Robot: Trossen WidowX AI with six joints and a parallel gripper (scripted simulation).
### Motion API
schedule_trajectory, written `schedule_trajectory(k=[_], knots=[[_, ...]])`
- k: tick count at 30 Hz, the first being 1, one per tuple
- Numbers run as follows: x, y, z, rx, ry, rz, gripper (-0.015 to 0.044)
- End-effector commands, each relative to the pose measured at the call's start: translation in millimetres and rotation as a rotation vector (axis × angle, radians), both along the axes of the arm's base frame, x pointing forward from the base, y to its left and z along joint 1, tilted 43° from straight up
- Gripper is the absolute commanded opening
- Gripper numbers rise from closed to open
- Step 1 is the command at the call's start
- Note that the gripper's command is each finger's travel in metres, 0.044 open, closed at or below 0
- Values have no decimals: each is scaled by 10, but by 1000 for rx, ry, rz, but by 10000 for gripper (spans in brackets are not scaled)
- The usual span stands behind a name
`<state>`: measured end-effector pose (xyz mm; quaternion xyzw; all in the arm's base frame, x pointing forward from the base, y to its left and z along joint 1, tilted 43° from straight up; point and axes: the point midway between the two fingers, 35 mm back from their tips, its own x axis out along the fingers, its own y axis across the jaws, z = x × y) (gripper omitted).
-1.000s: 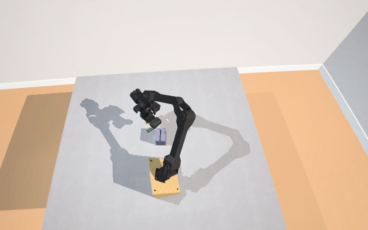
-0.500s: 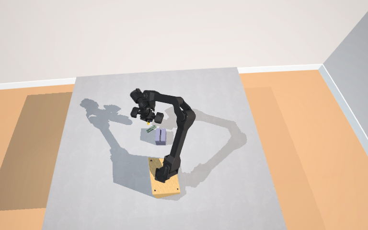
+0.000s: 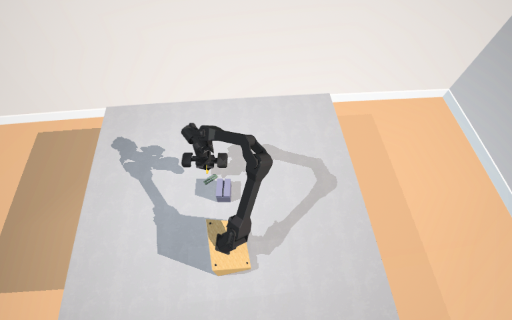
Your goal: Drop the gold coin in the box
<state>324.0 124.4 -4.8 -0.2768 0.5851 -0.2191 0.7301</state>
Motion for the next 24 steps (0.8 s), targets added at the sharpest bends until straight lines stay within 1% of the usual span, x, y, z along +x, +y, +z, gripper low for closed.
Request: schedule_trajectory(k=[1, 24], knots=[[-58, -52, 68, 4, 4, 8, 0], [-458, -434, 293, 1, 7, 8, 0]])
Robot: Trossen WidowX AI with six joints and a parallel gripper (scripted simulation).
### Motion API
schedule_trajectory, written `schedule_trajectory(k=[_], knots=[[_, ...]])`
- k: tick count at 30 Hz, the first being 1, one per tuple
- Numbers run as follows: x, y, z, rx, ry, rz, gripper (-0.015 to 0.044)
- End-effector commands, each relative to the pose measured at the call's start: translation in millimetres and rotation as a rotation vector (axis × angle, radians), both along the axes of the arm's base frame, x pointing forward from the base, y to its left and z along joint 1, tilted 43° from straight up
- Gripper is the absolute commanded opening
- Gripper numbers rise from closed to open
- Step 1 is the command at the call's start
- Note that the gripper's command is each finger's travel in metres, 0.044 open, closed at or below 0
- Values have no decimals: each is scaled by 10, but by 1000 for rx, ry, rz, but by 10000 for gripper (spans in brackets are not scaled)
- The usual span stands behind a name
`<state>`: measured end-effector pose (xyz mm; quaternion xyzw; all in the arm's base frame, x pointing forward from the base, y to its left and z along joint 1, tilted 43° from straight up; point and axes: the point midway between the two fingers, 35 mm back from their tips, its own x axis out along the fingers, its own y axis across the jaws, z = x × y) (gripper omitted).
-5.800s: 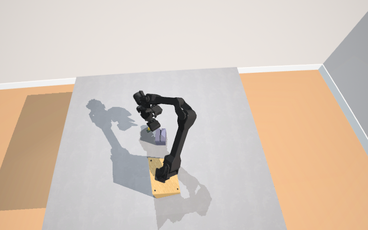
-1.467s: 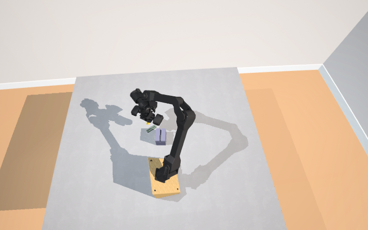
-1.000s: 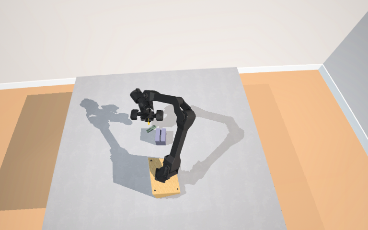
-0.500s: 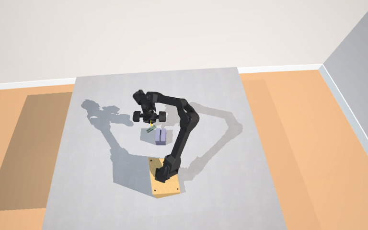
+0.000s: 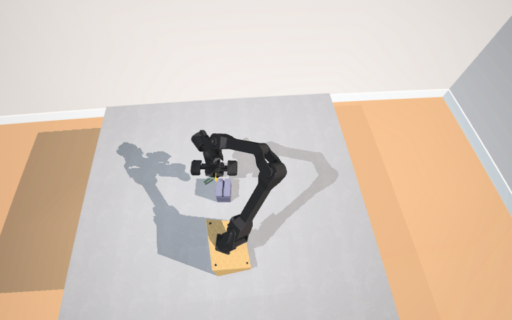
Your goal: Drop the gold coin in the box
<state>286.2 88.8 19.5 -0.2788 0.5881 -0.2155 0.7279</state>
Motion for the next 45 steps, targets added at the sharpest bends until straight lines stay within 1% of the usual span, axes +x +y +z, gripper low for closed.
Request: schedule_trajectory(k=[1, 12, 23, 45], knots=[[-99, -95, 57, 0, -3, 3, 0], [-299, -270, 116, -1, -2, 2, 0], [-256, -227, 91, -1, 3, -1, 0], [-314, -286, 137, -2, 4, 0, 0]])
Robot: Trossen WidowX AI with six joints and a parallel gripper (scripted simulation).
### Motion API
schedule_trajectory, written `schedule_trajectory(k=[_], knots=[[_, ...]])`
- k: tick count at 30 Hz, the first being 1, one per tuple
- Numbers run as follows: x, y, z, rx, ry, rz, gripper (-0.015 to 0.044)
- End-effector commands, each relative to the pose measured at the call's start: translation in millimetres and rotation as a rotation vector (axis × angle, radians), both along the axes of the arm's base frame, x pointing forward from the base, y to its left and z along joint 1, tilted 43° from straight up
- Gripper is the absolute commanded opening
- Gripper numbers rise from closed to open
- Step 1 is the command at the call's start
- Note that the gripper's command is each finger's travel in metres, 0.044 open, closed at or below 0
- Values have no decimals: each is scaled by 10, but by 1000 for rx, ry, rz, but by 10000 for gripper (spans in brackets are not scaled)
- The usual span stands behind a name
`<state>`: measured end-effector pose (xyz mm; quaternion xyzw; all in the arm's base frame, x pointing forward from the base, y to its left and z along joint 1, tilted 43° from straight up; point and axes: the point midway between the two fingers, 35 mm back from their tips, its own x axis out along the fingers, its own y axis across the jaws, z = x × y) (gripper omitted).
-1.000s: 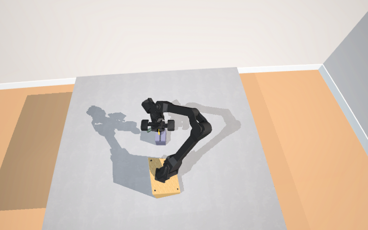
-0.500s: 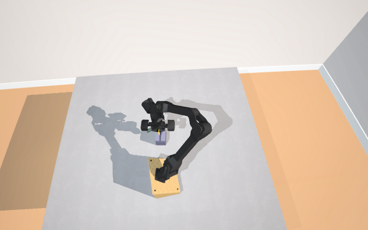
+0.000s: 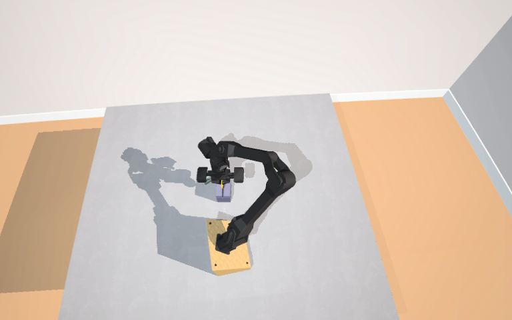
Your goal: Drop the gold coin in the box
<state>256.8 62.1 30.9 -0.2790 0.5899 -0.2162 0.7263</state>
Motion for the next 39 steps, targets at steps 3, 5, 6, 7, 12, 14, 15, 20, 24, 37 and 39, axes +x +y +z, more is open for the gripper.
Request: schedule_trajectory(k=[3, 5, 6, 7, 12, 14, 15, 20, 24, 37, 39], knots=[[-5, -5, 6, 0, 0, 1, 0], [0, 0, 0, 0, 0, 0, 0], [0, 0, 0, 0, 0, 0, 0], [0, 0, 0, 0, 0, 0, 0], [2, -9, -9, 0, 0, 0, 0], [2, -21, -20, 0, 0, 0, 0], [0, -24, -22, 0, 1, 1, 0], [-10, -44, -31, -2, 5, 6, 0], [-11, -62, -38, -2, 6, 6, 0], [8, -100, -84, -1, 1, 2, 0], [10, -101, -92, -2, 3, 3, 0]])
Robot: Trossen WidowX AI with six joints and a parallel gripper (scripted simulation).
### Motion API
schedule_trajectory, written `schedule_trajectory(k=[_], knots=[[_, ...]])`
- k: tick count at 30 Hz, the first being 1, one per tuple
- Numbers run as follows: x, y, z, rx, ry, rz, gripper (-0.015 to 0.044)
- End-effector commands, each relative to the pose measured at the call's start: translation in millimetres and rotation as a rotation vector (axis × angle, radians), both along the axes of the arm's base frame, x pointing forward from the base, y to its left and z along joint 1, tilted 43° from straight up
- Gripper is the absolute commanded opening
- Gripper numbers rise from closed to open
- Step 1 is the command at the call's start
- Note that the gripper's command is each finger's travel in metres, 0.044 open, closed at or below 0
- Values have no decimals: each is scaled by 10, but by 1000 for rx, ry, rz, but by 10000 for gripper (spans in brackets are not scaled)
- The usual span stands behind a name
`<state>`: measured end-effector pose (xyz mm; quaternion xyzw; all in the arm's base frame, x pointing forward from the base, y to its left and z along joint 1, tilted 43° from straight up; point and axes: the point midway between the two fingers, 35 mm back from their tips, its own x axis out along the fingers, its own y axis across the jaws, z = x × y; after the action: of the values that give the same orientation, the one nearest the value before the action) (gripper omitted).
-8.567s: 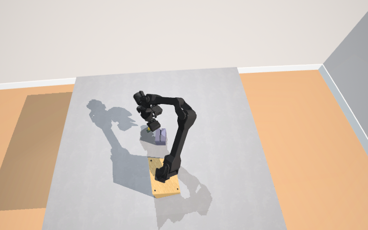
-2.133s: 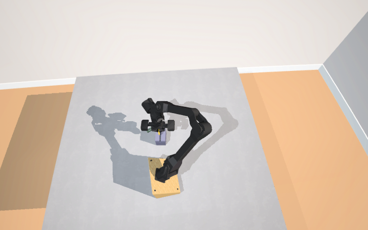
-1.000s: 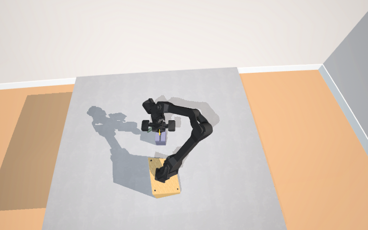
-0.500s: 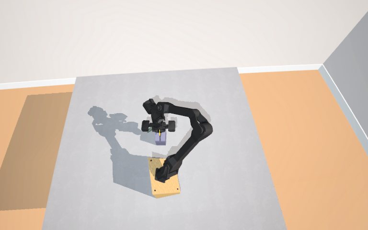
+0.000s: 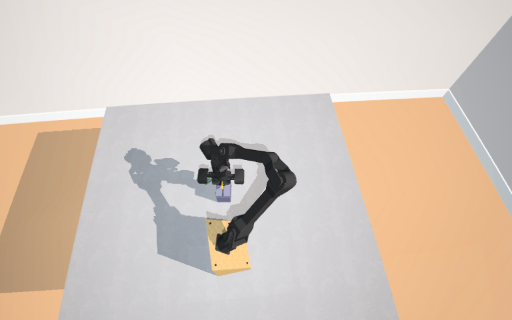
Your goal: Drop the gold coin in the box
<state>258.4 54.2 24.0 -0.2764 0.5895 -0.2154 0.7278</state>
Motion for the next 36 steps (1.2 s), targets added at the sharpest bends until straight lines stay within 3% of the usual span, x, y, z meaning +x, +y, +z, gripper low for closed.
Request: schedule_trajectory(k=[1, 27, 33, 36], knots=[[-5, -21, -27, -7, 7, 5, 0], [6, -61, -77, -8, 8, 7, 0], [14, -41, -51, 1, 0, 3, 157], [14, -41, -51, 1, 0, 3, 161]])
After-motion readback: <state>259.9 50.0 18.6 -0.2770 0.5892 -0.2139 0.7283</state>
